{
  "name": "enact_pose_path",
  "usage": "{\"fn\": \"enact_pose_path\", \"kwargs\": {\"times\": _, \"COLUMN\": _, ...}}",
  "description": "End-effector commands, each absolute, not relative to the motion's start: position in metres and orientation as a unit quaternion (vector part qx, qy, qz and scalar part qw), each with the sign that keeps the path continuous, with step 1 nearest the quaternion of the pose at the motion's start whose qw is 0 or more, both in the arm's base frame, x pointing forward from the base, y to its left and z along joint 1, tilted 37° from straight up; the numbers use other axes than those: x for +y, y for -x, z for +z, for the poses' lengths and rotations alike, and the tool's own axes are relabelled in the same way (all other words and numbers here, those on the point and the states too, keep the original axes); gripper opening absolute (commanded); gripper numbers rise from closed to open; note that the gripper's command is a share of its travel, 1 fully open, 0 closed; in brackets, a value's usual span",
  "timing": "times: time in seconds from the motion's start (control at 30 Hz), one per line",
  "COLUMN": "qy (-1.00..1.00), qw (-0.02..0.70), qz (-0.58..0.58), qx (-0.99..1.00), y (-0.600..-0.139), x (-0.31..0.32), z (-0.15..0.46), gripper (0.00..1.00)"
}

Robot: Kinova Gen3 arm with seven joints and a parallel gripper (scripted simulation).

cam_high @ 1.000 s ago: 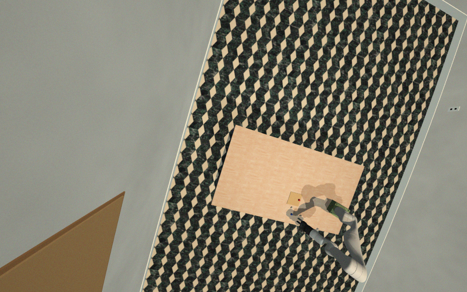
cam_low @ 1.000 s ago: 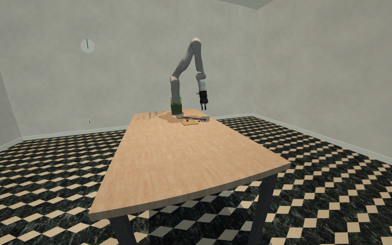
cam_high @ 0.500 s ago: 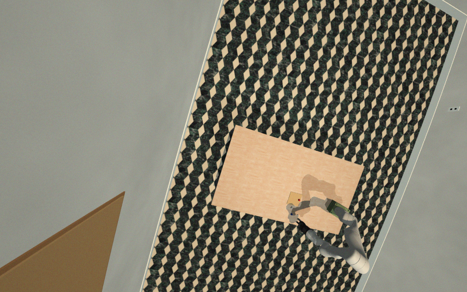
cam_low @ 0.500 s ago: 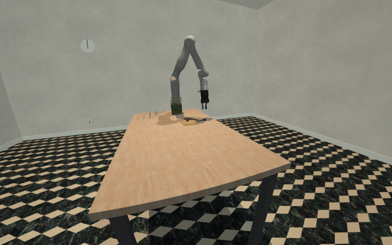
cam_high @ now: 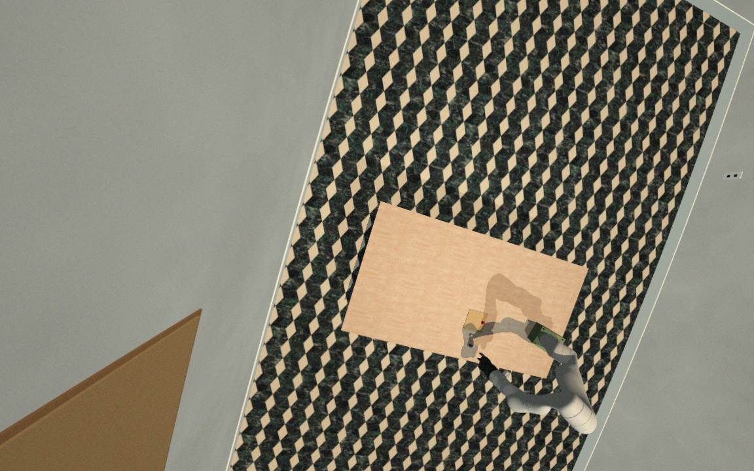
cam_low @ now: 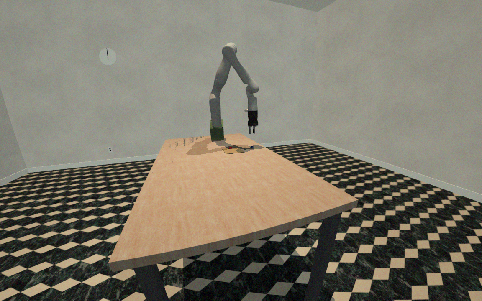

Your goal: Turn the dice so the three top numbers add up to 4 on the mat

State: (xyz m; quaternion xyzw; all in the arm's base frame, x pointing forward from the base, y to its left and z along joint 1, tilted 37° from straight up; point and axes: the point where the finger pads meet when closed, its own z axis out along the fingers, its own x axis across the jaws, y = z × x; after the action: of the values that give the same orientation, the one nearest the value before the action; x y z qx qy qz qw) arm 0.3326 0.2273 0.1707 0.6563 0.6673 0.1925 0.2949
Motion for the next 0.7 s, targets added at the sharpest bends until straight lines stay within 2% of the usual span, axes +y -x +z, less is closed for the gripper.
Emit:
{"fn": "enact_pose_path", "kwargs": {"times": 0.0, "qy": -0.664, "qw": 0.289, "qz": 0.19, "qx": 0.663, "y": -0.3374, "x": 0.2271, "z": 0.1751, "gripper": 0.64}}
{"fn": "enact_pose_path", "kwargs": {"times": 0.67, "qy": -0.671, "qw": 0.265, "qz": 0.173, "qx": 0.67, "y": -0.3382, "x": 0.2295, "z": 0.1797, "gripper": 0.64}}
